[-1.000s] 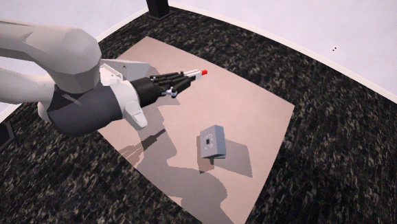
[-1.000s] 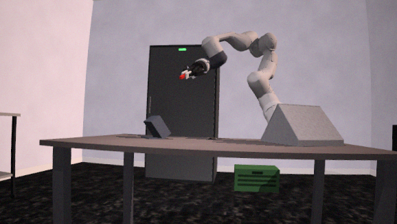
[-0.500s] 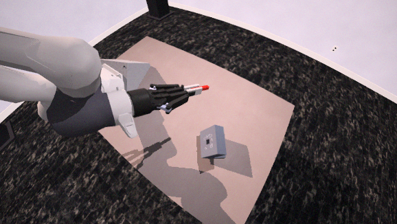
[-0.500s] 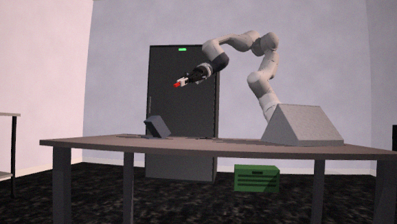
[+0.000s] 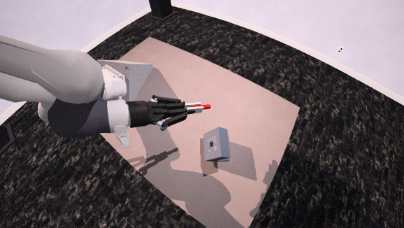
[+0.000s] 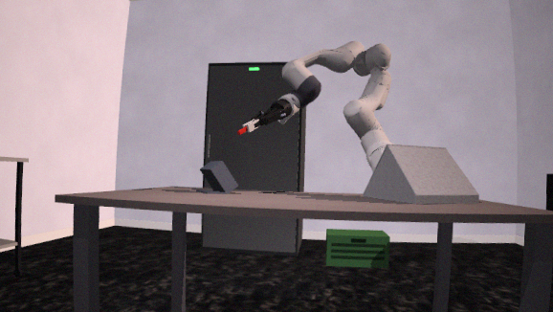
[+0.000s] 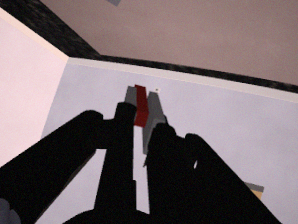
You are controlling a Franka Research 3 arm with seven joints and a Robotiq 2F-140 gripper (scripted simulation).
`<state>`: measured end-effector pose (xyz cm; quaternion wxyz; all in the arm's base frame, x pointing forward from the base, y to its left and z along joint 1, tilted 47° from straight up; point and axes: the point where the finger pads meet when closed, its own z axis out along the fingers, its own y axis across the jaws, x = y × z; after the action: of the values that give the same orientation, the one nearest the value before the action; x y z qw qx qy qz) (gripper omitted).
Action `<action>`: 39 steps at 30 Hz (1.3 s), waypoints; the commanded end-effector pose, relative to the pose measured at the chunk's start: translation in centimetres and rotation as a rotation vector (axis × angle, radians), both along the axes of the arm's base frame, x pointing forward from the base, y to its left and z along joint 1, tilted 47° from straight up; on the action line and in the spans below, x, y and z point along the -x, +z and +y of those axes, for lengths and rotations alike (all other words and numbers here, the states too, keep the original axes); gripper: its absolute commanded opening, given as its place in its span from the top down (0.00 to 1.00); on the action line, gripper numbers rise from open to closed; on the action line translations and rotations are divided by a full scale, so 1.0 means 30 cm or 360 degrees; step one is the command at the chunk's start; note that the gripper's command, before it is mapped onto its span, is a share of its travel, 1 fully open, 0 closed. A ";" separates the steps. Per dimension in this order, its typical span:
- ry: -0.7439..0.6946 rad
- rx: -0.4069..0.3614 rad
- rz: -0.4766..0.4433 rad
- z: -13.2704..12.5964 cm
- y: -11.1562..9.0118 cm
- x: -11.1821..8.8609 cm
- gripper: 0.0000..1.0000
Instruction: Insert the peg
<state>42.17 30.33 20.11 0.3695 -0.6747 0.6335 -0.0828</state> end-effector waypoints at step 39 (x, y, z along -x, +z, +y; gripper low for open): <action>-0.0650 -0.0133 -0.0267 -0.420 0.049 -0.129 1.00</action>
<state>45.89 17.56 21.63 0.4221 -0.5081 0.7272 -0.1866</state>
